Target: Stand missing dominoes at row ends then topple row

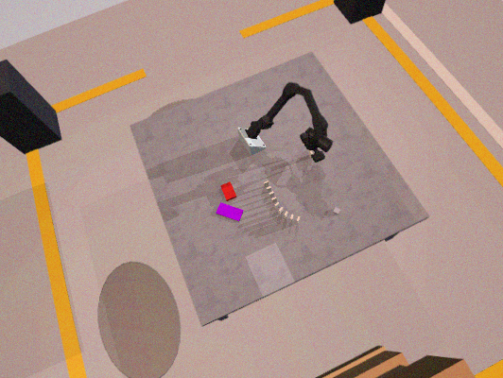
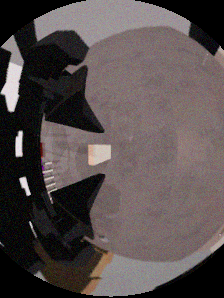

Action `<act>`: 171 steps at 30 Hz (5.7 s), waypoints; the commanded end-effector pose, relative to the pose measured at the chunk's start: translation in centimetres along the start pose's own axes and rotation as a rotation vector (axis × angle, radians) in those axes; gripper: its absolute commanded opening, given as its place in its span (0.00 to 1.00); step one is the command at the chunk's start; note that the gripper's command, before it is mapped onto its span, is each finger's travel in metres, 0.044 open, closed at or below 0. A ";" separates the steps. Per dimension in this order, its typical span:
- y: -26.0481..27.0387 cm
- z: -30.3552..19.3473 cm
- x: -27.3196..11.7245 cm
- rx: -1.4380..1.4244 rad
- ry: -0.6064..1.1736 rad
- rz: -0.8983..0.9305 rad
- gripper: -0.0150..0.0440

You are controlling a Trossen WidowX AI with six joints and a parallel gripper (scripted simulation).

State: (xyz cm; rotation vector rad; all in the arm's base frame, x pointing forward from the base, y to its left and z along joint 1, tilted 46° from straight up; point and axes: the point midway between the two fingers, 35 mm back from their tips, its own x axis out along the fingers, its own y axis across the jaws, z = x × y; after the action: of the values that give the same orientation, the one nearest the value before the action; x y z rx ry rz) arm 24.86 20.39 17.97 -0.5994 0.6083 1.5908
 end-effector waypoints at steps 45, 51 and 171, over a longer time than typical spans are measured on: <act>-4.9 -18.4 -13.9 0.981 0.062 -0.103 0.44; -3.1 -28.8 -13.9 1.474 0.036 -0.040 0.44; 1.6 -31.1 -7.5 0.015 0.025 0.006 0.25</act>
State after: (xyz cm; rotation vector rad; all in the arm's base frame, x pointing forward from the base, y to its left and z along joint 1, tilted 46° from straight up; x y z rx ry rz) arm 25.13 -6.70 0.66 -0.6075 0.6471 1.5807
